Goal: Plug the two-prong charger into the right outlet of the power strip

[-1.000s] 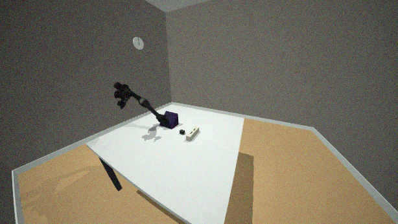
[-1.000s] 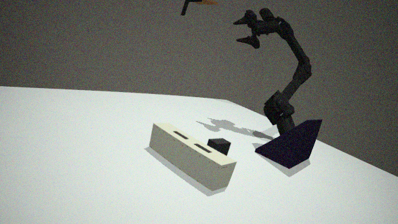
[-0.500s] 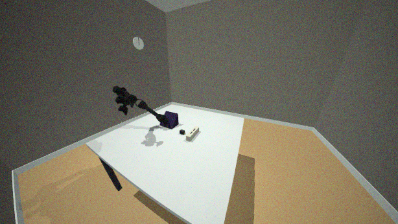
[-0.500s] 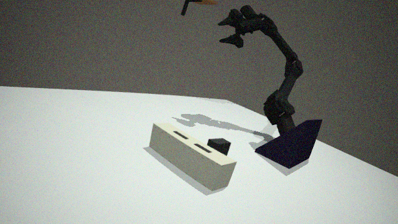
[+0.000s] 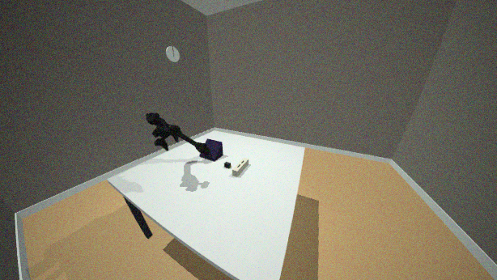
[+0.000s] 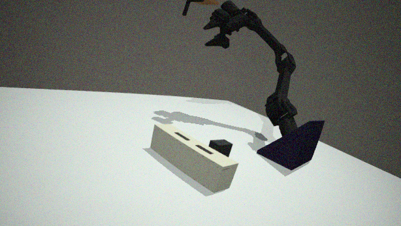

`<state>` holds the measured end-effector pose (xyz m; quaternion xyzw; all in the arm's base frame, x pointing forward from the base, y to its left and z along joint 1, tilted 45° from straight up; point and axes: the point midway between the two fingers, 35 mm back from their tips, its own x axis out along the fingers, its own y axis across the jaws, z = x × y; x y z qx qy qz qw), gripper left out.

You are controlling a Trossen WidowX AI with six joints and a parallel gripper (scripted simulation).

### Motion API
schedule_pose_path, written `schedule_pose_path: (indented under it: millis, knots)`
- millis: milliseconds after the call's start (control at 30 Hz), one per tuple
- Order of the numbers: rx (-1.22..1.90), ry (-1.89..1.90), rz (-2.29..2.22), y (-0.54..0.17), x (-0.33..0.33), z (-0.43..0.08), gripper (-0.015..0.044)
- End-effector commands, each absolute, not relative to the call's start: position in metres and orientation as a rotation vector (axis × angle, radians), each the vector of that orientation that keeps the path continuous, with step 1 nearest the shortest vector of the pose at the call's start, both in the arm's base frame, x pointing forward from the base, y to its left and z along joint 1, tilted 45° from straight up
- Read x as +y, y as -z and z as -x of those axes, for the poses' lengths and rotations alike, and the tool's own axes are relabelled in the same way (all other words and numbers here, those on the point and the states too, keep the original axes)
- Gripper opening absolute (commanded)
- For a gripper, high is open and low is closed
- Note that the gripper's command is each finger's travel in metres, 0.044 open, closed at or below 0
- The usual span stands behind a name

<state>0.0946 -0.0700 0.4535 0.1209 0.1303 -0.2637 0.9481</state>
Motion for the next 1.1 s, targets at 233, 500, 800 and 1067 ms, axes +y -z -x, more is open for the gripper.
schedule_pose_path:
  millis: [233,500,800,1067]
  knots:
    - [0.433,0.542,-0.171,-0.424,-0.068,-0.148,0.044]
    - [0.56,0.514,-0.095,-0.397,-0.06,-0.187,0.044]
    - [0.696,0.485,-0.025,-0.362,-0.047,-0.224,0.044]
    - [0.814,0.478,0.033,-0.328,-0.035,-0.249,0.044]
